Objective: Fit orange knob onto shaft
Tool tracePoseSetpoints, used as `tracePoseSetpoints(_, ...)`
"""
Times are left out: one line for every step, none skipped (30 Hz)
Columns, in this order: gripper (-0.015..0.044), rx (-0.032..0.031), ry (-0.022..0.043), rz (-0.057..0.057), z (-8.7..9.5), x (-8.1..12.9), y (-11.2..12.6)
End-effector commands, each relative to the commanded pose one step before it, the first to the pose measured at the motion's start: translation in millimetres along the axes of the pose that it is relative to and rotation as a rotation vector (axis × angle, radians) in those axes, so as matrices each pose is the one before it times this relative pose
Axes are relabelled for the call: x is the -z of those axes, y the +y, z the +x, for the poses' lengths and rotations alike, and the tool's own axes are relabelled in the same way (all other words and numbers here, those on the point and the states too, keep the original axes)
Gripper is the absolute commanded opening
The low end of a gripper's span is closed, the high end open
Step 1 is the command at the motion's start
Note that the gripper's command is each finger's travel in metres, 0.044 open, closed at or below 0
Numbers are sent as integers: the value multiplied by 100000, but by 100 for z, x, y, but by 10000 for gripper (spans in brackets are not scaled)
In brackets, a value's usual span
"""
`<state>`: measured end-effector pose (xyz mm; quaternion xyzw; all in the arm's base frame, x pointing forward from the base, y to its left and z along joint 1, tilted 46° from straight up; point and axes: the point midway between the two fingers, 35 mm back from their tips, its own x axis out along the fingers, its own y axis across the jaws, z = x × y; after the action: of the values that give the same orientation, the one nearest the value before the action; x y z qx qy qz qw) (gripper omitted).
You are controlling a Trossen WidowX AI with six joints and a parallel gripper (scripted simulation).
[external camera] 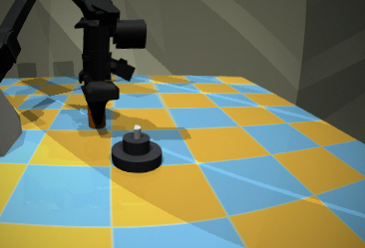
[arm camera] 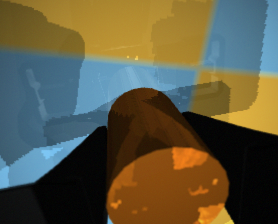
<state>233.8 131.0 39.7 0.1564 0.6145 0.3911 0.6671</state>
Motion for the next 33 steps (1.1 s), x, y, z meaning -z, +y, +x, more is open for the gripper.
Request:
tracePoseSetpoints(65, -143, 252, 771, 7, 33, -52)
tracePoseSetpoints(39, 167, -2, 10, -257, -70, -58)
tracePoseSetpoints(13, 265, 1, 17, -433, -109, -93)
tracePoseSetpoints(0, 303, 8, 22, -541, -123, -109)
tracePoseSetpoints(0, 276, 15, 23, -549, -110, -102)
tracePoseSetpoints(0, 249, 22, 23, -555, -96, -95)
tracePoseSetpoints(0, 221, 27, 23, -562, -83, -87)
tracePoseSetpoints(0, 193, 32, 23, -567, -70, -79)
tracePoseSetpoints(0, 166, 35, 23, -573, -56, -70)
tracePoseSetpoints(0, 137, 38, 22, -578, -43, -61)
tracePoseSetpoints(0, 109, 39, 21, -582, -30, -52)
tracePoseSetpoints(0, 81, 40, 20, -587, -18, -43)
tracePoseSetpoints(0, 53, 39, 18, -591, -5, -33)
tracePoseSetpoints(0, 24, 38, 16, -595, 7, -22)
tracePoseSetpoints(0, -4, 36, 14, -598, 20, -11)
tracePoseSetpoints(0, -33, 32, 11, -601, 32, 0)
tracePoseSetpoints(0, -61, 28, 8, -603, 43, 11)
tracePoseSetpoints(0, -89, 23, 4, -605, 55, 23)
tracePoseSetpoints(0, -117, 16, 1, -606, 66, 36)
tracePoseSetpoints(0, -145, 9, -3, -608, 77, 48)
tracePoseSetpoints(0, -173, 1, -8, -608, 87, 61)
tracePoseSetpoints(0, -200, -9, -13, -609, 97, 74)
tracePoseSetpoints(0, -228, -19, -18, -609, 107, 88)
tracePoseSetpoints(0, -254, -30, -23, -607, 116, 101)
tracePoseSetpoints(0, -225, -33, -23, -491, 101, 93)
tracePoseSetpoints(0, -144, -24, -16, -294, 63, 60)
tracePoseSetpoints(0, -49, -9, -6, -98, 21, 21)
tracePoseSetpoints(0, 0, 0, 0, 0, 0, 0)
tracePoseSetpoints(0, 0, 0, 0, 0, 0, 0)
tracePoseSetpoints(0, 0, 0, 0, 0, 0, 0)
tracePoseSetpoints(0, 170, -1, 77, 39, -13, -10)
tracePoseSetpoints(0, 510, 9, 109, 28, -24, -6)
tracePoseSetpoints(0, 892, 28, 117, -3, -35, 3)
